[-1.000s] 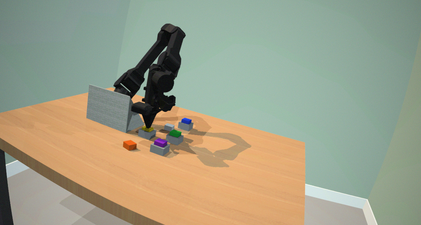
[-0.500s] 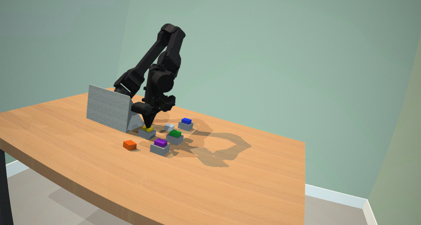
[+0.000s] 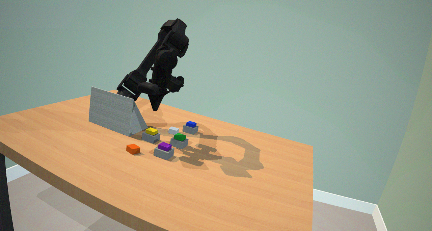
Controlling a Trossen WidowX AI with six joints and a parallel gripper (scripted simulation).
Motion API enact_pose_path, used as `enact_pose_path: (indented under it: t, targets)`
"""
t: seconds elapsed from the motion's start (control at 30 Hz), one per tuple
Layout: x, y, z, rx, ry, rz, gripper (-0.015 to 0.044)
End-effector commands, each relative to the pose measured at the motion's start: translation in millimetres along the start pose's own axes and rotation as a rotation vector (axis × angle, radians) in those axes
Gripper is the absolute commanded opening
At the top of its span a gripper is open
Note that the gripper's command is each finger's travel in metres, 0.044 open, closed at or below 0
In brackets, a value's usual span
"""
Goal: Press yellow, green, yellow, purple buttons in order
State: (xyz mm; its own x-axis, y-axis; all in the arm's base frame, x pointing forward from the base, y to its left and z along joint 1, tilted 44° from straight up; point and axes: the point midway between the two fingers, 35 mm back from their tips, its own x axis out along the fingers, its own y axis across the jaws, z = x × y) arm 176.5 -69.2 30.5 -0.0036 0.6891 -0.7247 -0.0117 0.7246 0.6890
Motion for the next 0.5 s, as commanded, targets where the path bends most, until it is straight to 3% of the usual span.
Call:
enact_pose_path:
  t: [0.0, 0.13, 0.47]
  targets:
    - [-17, 1, -2, -0.008, 0.006, -0.001, 0.0020]
    - [-19, -4, 5, -0.009, 0.005, -0.002, 0.0020]
    - [-19, -79, 93, -0.013, 0.000, -0.006, 0.0020]
